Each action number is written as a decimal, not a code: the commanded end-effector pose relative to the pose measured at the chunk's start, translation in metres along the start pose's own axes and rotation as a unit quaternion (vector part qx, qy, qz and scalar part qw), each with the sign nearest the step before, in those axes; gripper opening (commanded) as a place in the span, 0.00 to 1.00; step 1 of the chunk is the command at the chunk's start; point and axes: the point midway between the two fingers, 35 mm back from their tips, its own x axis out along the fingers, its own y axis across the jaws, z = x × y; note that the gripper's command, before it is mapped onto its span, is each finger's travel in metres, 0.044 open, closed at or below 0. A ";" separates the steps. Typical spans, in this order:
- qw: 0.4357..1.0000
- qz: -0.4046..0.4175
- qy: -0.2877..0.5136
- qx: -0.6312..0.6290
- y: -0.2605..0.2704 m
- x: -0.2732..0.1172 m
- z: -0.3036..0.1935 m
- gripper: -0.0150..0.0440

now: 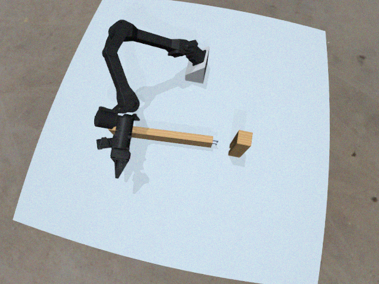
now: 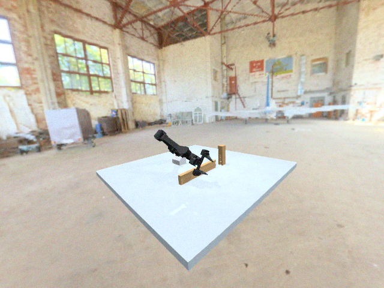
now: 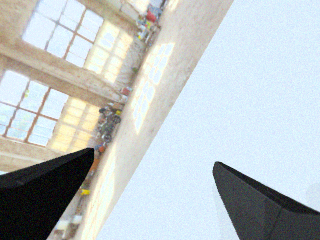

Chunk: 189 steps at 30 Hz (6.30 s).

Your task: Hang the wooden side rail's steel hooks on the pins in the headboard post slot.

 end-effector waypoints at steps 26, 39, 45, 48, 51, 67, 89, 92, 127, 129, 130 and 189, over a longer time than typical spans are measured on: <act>0.870 0.110 0.180 -0.447 0.038 -0.182 -0.319 1.00; 0.760 0.176 0.214 -0.587 0.011 -0.277 -0.350 1.00; 0.760 0.176 0.214 -0.587 0.011 -0.277 -0.350 1.00; 0.760 0.176 0.214 -0.587 0.011 -0.277 -0.350 1.00; 0.760 0.176 0.214 -0.587 0.011 -0.277 -0.350 1.00; 0.688 0.199 0.320 -0.620 0.033 -0.231 -0.363 1.00; 0.614 0.233 0.428 -0.621 0.060 -0.226 -0.298 1.00; 0.614 0.233 0.428 -0.621 0.060 -0.226 -0.298 1.00; 0.810 -0.423 0.396 -0.091 0.055 -0.186 -0.253 1.00; 0.809 -0.472 0.348 -0.042 0.056 -0.183 -0.247 1.00; 0.807 -0.494 0.322 -0.018 0.056 -0.182 -0.243 1.00; 0.785 -0.593 0.126 0.129 -0.011 -0.150 -0.247 1.00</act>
